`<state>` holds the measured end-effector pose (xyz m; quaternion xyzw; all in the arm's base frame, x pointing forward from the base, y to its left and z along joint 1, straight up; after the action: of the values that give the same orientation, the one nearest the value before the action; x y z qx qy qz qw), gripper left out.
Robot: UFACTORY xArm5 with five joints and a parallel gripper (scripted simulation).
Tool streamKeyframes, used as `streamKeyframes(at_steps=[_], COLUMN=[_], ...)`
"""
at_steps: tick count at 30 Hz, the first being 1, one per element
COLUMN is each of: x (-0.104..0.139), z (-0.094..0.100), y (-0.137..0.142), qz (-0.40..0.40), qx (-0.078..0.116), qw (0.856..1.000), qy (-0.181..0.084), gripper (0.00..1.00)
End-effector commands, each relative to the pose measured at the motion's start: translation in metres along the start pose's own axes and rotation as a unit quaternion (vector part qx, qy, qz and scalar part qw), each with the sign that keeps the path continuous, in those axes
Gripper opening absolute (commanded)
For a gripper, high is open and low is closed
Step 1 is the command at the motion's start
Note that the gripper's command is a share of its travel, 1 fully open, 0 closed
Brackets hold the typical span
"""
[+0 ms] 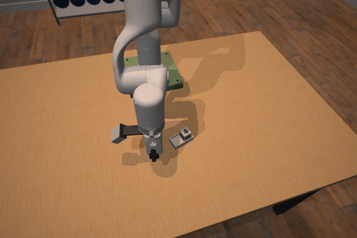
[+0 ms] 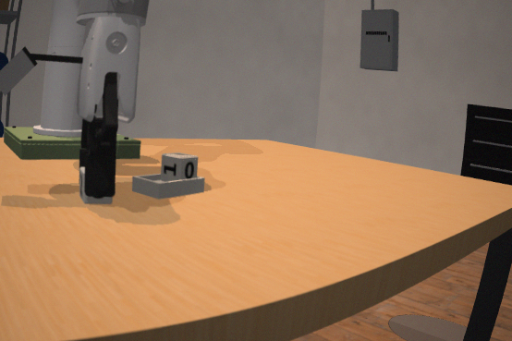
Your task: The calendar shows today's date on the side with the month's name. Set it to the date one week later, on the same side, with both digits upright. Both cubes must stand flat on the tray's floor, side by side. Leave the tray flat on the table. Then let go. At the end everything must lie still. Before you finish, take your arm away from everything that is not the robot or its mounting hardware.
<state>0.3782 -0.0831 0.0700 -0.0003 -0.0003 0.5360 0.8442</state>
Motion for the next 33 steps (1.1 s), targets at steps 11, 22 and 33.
streamKeyframes(at_steps=[11,22,33], x=[0.000,0.000,0.000], z=[0.001,0.043,0.100], y=[-0.001,-0.001,-0.001], qz=[0.000,0.000,0.000], qx=[-0.002,-0.002,-0.002], qw=[1.000,1.000,1.000], qy=[0.000,0.000,0.000], gripper=[0.29,0.29,0.29])
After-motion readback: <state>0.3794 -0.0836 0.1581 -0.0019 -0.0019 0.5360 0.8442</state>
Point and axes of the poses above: the point where the finger pads meet when closed, its own z axis back along the fingers, its own y axis across the jaws, x = y × z, the point moved 7 cm from there along z, back along the fingers, and after that the axes turned 13 degrees about -z, right-handed, at the moved point
